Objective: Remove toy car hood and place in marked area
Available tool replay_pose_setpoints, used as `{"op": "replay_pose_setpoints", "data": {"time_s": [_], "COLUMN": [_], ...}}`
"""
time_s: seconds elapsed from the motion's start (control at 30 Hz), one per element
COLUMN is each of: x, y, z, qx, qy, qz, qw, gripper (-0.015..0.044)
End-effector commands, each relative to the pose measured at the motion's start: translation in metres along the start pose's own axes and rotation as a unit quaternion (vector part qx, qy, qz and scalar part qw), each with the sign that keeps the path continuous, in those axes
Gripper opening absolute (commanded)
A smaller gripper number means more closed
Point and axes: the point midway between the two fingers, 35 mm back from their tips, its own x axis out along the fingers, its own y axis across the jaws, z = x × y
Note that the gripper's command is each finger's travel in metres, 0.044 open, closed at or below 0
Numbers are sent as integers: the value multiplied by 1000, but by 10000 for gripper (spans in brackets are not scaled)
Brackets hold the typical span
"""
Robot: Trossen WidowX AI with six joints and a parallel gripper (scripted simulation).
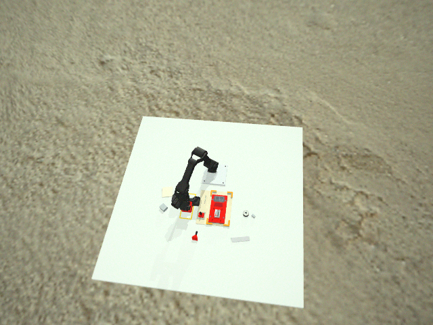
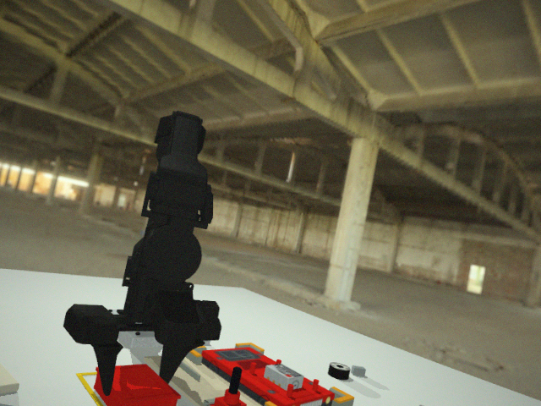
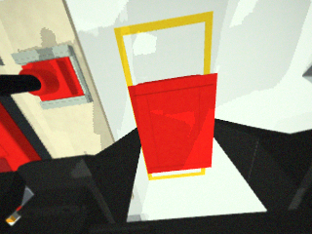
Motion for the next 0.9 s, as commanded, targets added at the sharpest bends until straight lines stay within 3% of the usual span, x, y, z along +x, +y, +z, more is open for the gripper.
{"op": "replay_pose_setpoints", "data": {"time_s": [0.0,0.1,0.67,0.87], "x": [3,4,1,-36], "y": [0,1,0,-1], "z": [0,0,0,2], "qx": [-2,-2,0,0], "qy": [-1,-1,0,0], "qz": [1,1,0,2], "qw": [1000,1000,1000,1000], "gripper": [0,0,440,440]}}
